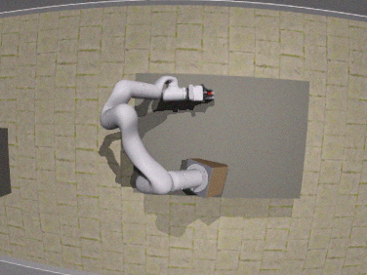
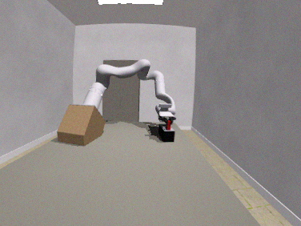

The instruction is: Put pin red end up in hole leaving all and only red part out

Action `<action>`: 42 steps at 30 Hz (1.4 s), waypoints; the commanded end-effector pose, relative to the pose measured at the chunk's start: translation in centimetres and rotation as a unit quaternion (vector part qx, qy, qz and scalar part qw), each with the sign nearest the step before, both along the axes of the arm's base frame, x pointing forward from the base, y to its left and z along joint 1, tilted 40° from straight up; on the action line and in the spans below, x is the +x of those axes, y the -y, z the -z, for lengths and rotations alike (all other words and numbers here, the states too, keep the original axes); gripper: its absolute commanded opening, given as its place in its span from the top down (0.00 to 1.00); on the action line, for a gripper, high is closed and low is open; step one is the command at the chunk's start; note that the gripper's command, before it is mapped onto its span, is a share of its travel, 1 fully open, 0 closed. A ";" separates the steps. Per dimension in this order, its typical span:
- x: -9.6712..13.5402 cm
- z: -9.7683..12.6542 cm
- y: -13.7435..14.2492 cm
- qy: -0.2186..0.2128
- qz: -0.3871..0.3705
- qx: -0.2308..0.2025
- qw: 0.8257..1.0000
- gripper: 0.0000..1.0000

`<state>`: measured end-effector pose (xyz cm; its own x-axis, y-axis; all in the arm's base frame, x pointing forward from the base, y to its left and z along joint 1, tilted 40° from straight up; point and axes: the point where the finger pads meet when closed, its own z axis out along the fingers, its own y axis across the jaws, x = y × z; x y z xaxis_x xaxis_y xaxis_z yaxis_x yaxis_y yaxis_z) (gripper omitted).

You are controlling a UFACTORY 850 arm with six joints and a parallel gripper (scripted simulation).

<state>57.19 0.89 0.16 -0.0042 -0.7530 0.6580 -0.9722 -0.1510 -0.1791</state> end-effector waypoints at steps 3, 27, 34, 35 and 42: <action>0.0 -0.1 0.0 0.001 0.000 0.000 1.000 1.00; 0.1 0.2 -0.2 0.001 0.000 0.000 1.000 1.00; 0.1 0.3 -0.2 0.001 0.000 0.000 1.000 1.00; 0.1 0.3 -0.2 0.001 0.000 0.000 1.000 1.00; 0.1 0.3 -0.2 0.001 0.000 0.000 1.000 1.00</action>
